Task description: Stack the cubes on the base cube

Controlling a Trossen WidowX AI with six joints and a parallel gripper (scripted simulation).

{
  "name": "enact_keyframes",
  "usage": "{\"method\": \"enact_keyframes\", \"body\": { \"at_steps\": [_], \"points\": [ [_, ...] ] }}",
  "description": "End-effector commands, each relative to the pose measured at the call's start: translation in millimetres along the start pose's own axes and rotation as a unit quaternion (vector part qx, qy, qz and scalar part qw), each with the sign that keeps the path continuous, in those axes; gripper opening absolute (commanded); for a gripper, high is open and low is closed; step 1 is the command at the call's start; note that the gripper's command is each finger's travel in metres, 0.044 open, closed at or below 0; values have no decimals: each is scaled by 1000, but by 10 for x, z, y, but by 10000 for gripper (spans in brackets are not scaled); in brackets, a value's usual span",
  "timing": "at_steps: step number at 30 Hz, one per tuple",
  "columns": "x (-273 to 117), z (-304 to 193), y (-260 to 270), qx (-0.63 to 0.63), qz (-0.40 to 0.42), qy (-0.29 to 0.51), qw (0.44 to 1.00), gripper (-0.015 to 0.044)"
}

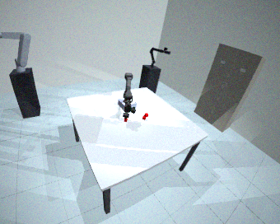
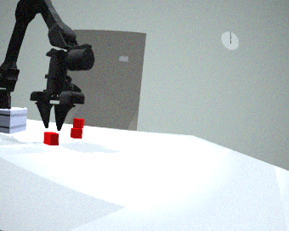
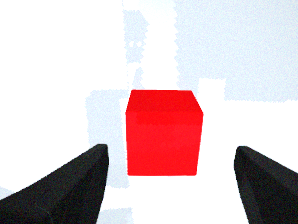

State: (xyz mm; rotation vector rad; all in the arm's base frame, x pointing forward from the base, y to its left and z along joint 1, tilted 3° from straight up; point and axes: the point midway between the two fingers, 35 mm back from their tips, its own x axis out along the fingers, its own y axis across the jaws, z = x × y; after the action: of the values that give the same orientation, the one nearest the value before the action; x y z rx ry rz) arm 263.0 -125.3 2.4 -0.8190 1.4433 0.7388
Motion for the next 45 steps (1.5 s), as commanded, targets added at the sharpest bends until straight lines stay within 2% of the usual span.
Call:
{"method": "enact_keyframes", "body": {
  "at_steps": [1,13,19,25,45],
  "points": [
    [85,-8,27,-3,5,2,1000,265],
    [256,-10,36,-3,6,2,1000,265],
    [256,-10,36,-3,6,2,1000,108],
    [212,-8,26,-3,5,2,1000,105],
    [-407,4,-34,-3,5,2,1000,105]
  ]
}}
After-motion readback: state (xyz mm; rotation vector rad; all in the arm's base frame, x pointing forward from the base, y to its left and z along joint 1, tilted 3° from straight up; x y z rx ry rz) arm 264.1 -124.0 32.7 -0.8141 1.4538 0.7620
